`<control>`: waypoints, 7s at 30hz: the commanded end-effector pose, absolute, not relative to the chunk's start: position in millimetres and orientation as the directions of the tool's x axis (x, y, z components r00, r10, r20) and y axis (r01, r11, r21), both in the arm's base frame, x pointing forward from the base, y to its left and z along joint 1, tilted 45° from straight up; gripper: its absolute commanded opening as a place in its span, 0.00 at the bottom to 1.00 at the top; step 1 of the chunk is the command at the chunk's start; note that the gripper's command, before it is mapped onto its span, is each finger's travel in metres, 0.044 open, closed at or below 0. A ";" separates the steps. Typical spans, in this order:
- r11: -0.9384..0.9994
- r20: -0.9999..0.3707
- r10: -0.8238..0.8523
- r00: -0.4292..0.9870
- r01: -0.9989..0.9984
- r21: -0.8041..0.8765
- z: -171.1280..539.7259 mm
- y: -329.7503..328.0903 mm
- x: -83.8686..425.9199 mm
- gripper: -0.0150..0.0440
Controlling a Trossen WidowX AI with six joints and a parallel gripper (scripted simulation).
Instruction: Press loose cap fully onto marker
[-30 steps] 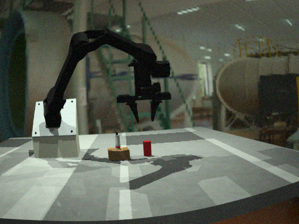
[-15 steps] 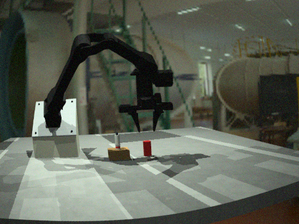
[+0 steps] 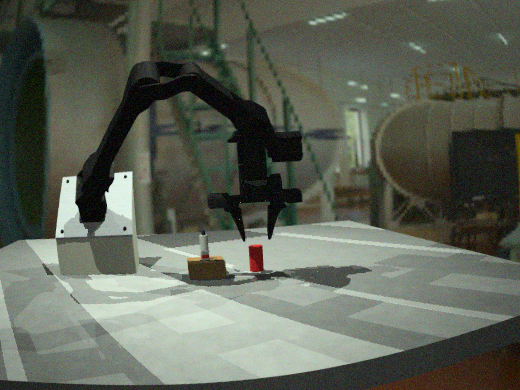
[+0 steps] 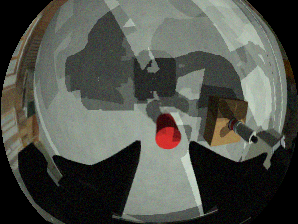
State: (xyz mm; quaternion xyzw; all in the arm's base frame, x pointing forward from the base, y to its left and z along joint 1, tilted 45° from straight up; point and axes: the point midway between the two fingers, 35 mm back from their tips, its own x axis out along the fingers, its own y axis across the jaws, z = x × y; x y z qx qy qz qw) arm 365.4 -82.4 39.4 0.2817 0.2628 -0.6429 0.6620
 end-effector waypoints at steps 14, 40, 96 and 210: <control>0.014 -0.708 -0.706 0.028 1.000 0.025 18.3 -103.8 363.8 0.67; 0.014 -0.707 -0.707 0.027 1.000 0.024 6.3 -117.3 363.5 0.43; 0.019 -0.713 -0.701 0.023 1.000 0.014 83.0 -46.9 274.6 0.25; 0.014 -0.707 -0.707 0.024 1.000 0.019 14.6 -114.1 253.0 0.25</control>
